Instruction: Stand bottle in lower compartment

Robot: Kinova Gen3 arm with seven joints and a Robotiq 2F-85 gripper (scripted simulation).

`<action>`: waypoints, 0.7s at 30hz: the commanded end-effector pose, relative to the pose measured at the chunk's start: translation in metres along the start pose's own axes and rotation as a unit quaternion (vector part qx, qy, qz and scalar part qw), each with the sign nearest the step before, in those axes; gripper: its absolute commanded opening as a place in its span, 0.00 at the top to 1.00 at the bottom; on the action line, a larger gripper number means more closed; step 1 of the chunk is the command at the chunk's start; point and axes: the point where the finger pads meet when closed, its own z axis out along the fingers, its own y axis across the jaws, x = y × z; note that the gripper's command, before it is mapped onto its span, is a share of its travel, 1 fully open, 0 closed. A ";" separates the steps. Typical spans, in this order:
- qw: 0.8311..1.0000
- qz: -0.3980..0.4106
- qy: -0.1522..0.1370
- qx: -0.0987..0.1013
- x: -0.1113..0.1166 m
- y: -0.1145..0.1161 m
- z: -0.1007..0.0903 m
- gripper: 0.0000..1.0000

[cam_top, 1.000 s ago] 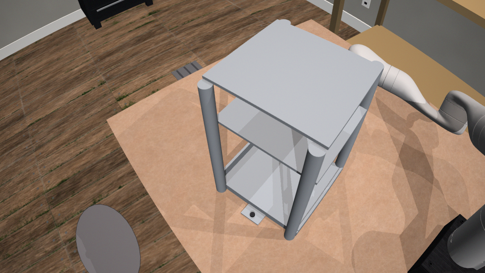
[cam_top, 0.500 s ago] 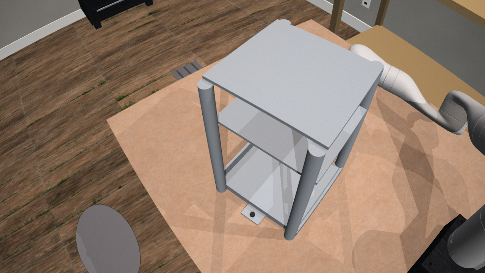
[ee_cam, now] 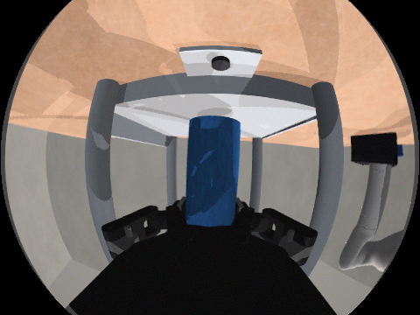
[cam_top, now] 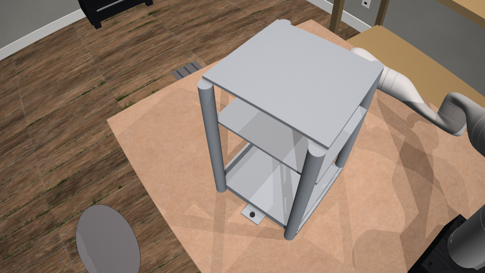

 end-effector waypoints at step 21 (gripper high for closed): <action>1.000 -0.003 0.001 -0.003 0.011 0.002 0.001 1.00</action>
